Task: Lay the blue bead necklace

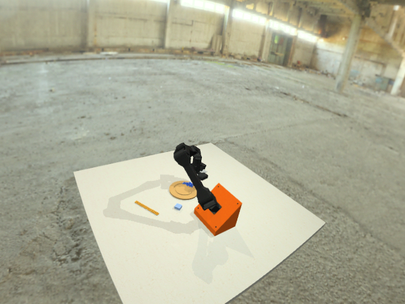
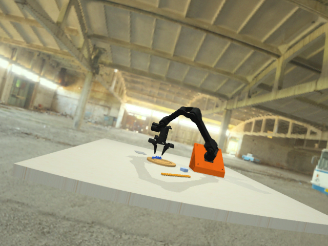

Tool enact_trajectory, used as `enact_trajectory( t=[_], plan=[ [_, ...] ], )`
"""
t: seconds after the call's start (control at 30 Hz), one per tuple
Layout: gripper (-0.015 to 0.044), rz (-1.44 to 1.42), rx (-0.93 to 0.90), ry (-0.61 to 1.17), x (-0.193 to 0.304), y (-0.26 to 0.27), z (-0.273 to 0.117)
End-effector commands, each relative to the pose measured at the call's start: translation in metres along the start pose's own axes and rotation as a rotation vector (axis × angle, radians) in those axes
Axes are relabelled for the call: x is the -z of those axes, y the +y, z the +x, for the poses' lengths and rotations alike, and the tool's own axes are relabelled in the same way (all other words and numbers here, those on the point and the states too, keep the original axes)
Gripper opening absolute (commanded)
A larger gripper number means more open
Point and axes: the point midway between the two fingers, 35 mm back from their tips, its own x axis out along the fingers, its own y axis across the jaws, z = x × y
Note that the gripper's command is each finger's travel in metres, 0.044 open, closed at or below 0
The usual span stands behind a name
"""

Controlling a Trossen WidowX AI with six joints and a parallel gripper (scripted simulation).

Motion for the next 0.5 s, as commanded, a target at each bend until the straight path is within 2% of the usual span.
enact_trajectory(
  t=[0.0,0.47],
  plan=[
    [0.0250,0.010,0.012,0.013,0.002,-0.004,0.011],
    [0.0250,0.013,0.016,0.017,0.003,-0.005,0.021]
  ],
)
